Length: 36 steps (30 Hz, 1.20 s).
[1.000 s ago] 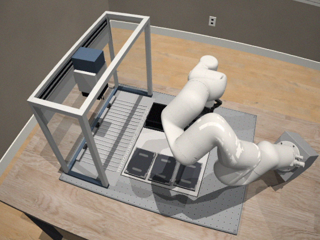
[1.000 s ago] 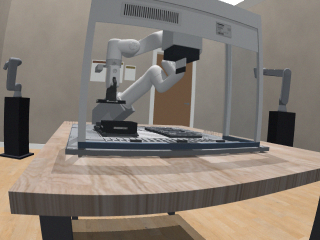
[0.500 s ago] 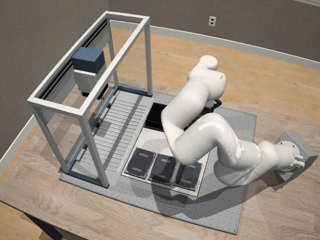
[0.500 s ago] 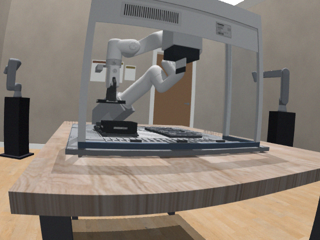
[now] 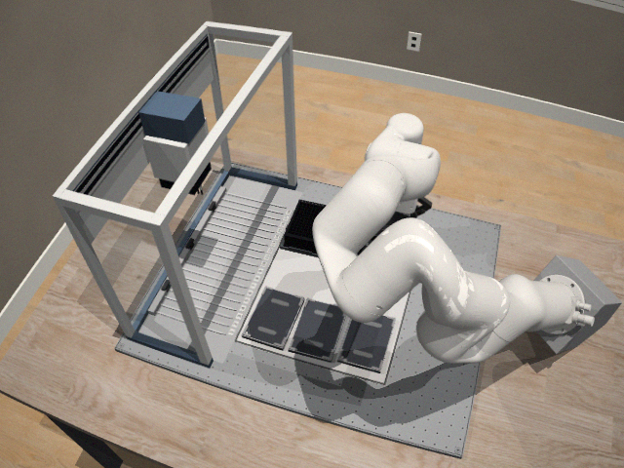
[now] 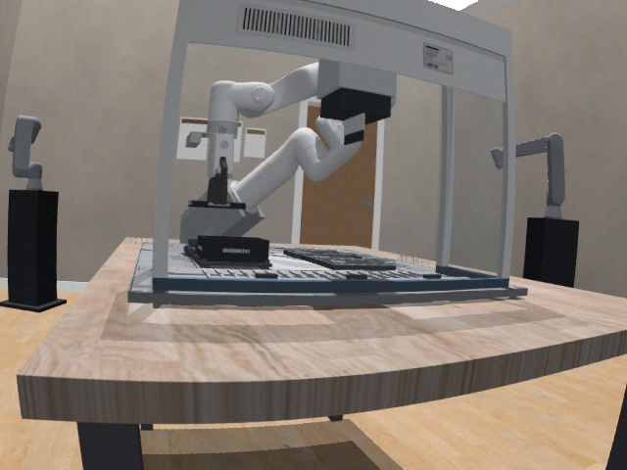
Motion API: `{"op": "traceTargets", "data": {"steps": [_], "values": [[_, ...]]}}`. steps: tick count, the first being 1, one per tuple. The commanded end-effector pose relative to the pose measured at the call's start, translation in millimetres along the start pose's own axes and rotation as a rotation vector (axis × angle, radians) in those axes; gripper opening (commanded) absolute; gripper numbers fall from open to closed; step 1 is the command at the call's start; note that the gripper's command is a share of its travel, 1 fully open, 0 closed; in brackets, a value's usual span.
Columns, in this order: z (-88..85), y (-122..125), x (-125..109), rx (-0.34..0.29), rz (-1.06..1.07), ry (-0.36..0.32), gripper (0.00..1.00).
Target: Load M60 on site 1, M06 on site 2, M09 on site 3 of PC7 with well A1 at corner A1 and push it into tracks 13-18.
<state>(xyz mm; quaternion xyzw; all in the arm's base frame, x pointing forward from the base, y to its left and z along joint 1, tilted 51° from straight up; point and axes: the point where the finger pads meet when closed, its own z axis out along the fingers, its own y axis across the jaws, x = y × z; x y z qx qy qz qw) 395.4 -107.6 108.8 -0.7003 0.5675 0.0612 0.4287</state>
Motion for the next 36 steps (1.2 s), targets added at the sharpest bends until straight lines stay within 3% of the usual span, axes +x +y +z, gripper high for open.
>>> {"op": "traceTargets", "data": {"steps": [1, 36], "values": [[8.5, -1.0, 0.8, 0.002, -0.001, 0.003, 0.0], [60.3, -1.1, 0.8, 0.002, -0.001, 0.002, 0.0]]}}
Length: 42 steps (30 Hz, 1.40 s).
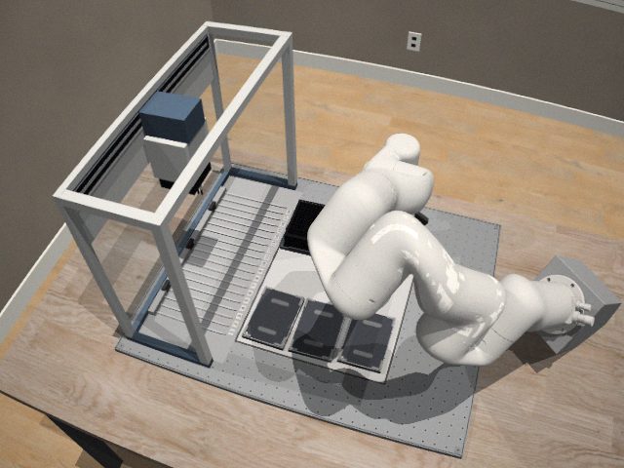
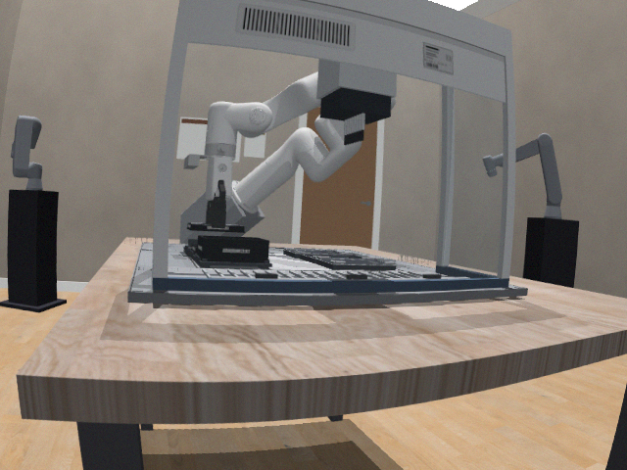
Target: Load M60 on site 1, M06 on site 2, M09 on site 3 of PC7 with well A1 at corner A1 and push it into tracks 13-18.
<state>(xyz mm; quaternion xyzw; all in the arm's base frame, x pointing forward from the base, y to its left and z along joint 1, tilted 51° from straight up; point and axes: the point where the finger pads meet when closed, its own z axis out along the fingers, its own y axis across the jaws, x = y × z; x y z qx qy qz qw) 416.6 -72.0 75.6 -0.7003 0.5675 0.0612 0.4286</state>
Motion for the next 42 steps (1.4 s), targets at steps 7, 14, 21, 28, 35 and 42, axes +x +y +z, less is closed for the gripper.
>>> {"op": "traceTargets", "data": {"steps": [7, 14, 21, 28, 35, 42], "values": [[15.5, -1.1, 0.8, 0.002, -0.001, 0.002, 0.0], [27.2, -1.1, 0.8, 0.002, -0.001, 0.002, 0.0], [29.4, -1.1, 0.8, 0.002, -0.001, 0.002, 0.0], [29.4, -1.1, 0.8, 0.002, -0.001, 0.002, 0.0], [29.3, -1.1, 0.8, 0.002, -0.001, 0.002, 0.0], [32.1, -1.1, 0.8, 0.002, -0.001, 0.002, 0.0]]}}
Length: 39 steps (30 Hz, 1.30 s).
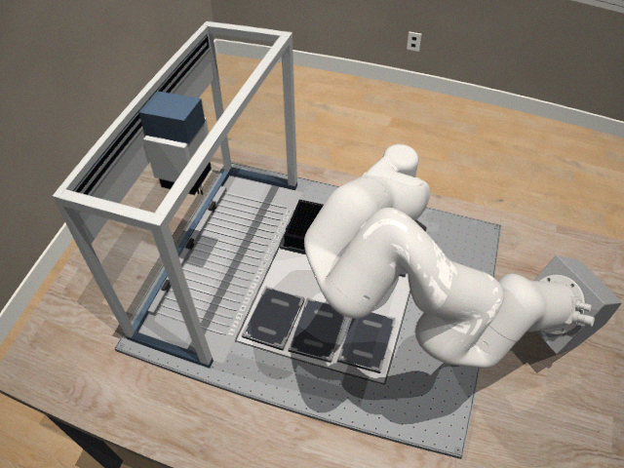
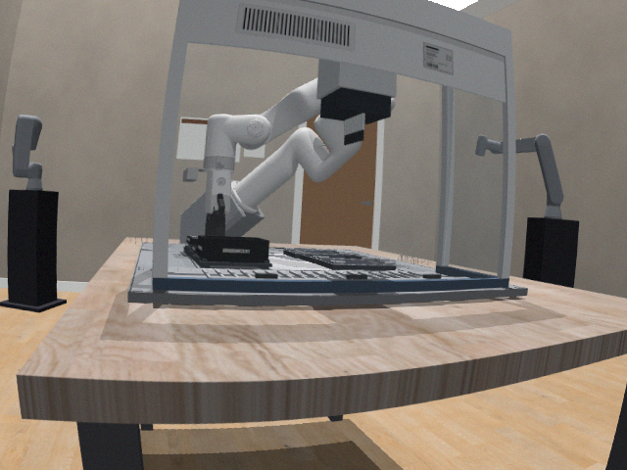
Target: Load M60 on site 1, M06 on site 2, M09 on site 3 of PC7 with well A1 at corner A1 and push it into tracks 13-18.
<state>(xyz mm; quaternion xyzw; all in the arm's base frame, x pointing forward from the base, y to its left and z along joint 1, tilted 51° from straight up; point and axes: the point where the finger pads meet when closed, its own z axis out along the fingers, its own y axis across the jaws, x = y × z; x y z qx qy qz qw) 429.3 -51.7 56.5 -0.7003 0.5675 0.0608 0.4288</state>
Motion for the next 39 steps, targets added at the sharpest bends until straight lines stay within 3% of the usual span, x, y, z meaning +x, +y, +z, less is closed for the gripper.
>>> {"op": "traceTargets", "data": {"steps": [1, 31, 32, 39], "values": [[2.0, -0.8, 0.6, 0.002, -0.001, 0.002, 0.0], [8.6, -0.8, 0.6, 0.002, -0.001, 0.002, 0.0], [9.3, -0.8, 0.6, 0.002, -0.001, 0.002, 1.0], [9.4, -0.8, 0.6, 0.002, -0.001, 0.002, 1.0]]}}
